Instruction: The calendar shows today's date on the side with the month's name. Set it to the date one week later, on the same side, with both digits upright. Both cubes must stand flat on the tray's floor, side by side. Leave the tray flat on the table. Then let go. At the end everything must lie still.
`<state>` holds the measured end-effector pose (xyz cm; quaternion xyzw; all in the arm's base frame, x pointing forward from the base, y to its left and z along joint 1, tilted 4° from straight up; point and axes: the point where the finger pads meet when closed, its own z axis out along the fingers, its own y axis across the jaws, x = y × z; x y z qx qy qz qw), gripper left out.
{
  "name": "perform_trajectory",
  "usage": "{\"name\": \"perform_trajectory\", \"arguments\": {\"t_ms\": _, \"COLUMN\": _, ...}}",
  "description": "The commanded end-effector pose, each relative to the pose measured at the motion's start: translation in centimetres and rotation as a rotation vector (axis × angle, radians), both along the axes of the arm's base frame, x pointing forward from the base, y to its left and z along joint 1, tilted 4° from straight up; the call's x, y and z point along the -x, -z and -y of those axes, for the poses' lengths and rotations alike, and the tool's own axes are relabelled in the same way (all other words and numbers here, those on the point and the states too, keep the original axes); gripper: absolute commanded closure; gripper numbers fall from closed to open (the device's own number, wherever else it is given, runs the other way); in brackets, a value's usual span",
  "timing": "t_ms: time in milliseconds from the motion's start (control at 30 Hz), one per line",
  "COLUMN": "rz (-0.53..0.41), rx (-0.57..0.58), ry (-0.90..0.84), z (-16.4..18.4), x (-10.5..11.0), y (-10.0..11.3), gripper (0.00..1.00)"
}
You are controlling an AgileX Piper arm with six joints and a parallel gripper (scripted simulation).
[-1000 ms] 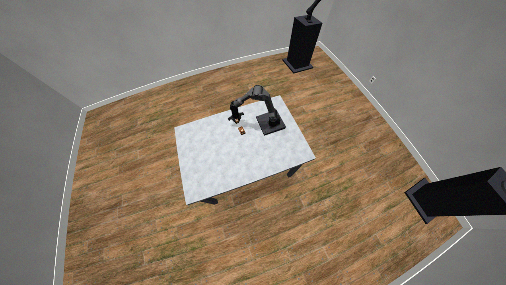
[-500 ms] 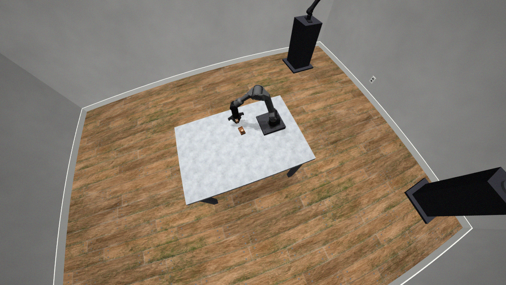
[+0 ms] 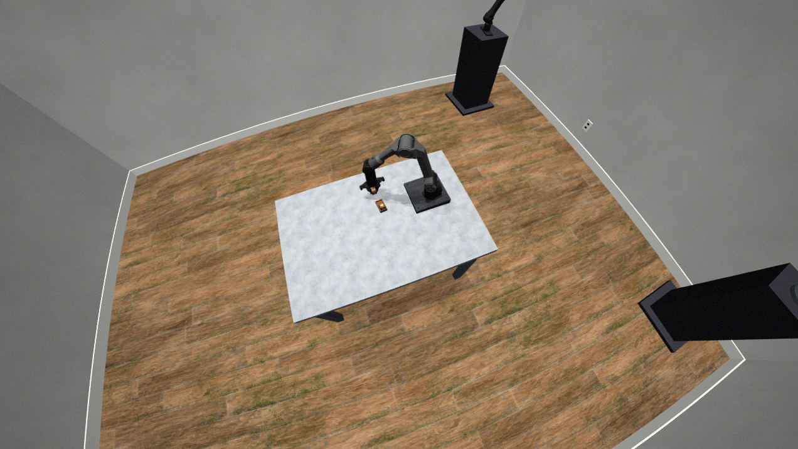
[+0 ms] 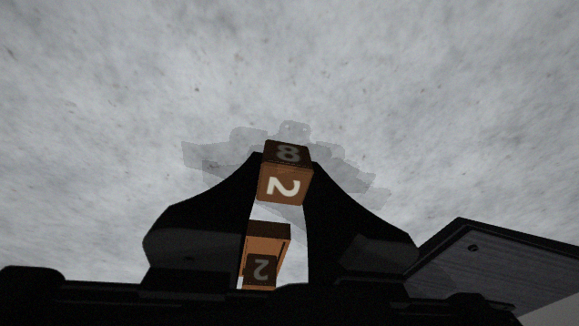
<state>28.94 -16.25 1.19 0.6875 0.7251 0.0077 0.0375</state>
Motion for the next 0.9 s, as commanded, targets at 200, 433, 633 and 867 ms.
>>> {"name": "perform_trajectory", "arguments": {"t_ms": 200, "rz": 0.003, "rx": 0.003, "ry": 0.001, "z": 0.0, "x": 0.1, "y": -2.3, "gripper": 0.66}}
{"name": "perform_trajectory", "arguments": {"t_ms": 433, "rz": 0.003, "rx": 0.002, "ry": 0.001, "z": -0.2, "x": 0.4, "y": -7.4, "gripper": 0.66}}
{"name": "perform_trajectory", "arguments": {"t_ms": 633, "rz": 0.003, "rx": 0.002, "ry": 0.000, "z": -0.4, "x": 0.6, "y": -9.9, "gripper": 0.66}}
{"name": "perform_trajectory", "arguments": {"t_ms": 867, "rz": 0.001, "rx": 0.001, "ry": 0.000, "z": -0.4, "x": 0.7, "y": -10.0, "gripper": 0.66}}
